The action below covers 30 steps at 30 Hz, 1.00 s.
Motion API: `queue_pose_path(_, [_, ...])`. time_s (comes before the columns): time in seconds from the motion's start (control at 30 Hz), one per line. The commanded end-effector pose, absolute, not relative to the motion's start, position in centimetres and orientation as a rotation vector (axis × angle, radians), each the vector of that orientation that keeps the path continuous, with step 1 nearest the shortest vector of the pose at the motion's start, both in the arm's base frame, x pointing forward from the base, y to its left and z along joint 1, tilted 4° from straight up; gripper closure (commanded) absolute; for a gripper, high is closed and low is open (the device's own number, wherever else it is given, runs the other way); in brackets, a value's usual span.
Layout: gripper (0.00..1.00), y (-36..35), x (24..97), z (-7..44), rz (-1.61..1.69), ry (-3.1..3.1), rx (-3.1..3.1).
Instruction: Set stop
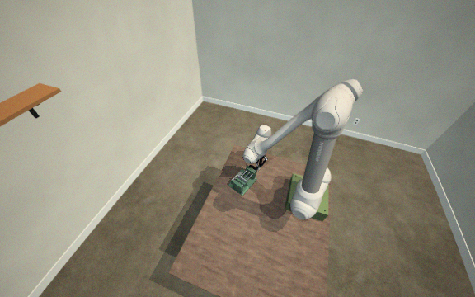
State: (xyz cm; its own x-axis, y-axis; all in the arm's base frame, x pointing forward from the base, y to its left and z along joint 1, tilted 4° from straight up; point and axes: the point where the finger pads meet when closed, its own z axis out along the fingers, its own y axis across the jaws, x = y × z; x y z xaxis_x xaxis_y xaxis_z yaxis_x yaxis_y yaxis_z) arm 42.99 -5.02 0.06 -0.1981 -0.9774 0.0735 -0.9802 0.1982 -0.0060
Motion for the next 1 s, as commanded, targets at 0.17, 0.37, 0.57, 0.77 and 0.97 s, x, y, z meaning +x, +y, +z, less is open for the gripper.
queue_pose_path(0.17, [0.96, -5.1, 42.9, -1.5, 0.080, -2.390, 1.955])
queue_pose_path(0.37, [0.96, -5.2, 43.1, -2.0, 0.080, -2.390, 1.955])
queue_pose_path(0.57, [0.96, -5.4, 43.6, -2.7, 0.080, -2.390, 1.955])
queue_pose_path(0.77, [0.96, -5.5, 44.4, -3.3, 0.080, -2.390, 1.955])
queue_pose_path(0.97, [0.96, -5.7, 45.1, -3.5, 0.080, -2.390, 1.955])
